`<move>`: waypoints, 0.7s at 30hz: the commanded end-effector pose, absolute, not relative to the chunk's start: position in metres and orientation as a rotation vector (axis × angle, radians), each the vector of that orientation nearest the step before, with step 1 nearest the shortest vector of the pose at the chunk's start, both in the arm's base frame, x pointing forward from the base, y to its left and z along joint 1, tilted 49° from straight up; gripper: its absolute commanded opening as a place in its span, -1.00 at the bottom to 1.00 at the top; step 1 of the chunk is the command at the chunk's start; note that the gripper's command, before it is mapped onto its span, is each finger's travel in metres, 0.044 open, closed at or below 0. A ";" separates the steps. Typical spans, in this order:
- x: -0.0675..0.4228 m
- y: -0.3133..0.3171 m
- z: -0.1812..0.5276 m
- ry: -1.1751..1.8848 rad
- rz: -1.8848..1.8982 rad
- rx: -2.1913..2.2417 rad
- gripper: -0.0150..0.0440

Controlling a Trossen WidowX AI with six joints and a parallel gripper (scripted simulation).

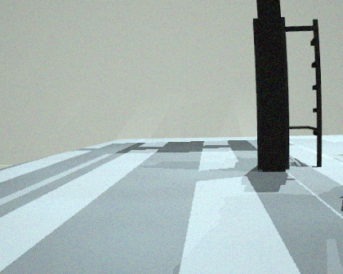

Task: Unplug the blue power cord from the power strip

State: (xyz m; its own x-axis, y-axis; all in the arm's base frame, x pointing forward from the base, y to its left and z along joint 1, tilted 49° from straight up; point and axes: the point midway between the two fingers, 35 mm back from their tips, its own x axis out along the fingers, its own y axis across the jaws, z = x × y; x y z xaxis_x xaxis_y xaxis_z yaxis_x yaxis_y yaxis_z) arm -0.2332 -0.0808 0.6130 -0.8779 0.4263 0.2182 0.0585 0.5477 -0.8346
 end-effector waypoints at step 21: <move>-0.228 -0.241 0.577 -2.482 1.542 0.360 0.05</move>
